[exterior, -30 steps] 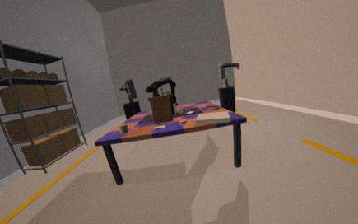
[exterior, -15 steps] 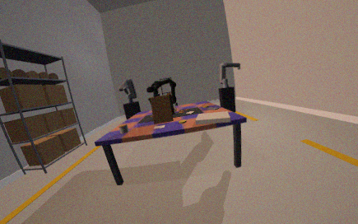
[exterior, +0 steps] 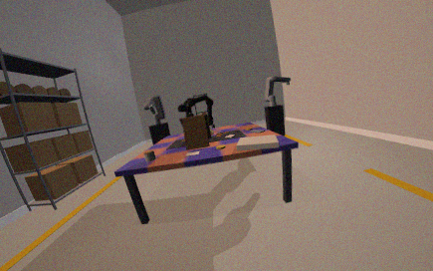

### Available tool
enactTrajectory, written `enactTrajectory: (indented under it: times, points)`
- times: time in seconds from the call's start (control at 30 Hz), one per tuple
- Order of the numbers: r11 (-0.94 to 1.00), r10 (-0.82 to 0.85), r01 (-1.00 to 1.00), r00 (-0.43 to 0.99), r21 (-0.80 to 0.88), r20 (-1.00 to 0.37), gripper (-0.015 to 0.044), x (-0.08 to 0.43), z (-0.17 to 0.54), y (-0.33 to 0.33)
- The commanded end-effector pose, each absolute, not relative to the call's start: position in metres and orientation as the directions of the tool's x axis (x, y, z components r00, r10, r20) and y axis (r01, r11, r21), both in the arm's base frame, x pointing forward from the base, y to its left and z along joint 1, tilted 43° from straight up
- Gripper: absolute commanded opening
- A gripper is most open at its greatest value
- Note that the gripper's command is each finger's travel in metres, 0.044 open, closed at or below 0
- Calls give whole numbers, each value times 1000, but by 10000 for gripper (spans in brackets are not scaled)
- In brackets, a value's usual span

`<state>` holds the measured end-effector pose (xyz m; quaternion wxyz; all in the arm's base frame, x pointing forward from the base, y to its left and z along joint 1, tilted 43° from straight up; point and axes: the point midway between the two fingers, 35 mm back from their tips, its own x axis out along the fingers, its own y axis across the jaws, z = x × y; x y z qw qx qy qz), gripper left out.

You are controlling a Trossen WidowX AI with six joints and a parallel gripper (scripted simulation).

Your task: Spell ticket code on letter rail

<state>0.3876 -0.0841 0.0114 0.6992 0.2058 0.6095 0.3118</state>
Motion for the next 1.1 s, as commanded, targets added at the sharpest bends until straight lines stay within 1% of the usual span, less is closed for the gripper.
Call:
enactTrajectory:
  times: [0.0, 0.73, 0.8, 0.9, 0.97, 1.07]
  points:
    - [716, 692, -185, 58, 674, -719, 0, 388, 13, -79]
    - [716, 691, -184, 57, 673, -720, 0, 367, 24, -102]
    - [713, 694, -213, 76, 668, -716, 53, 367, 27, -103]
    - [689, 702, -381, 136, 617, -699, 131, 353, 44, -111]
    - [663, 705, -522, 192, 537, -683, 184, 339, 59, -117]
    - [616, 702, -697, 277, 366, -656, 263, 318, 79, -124]
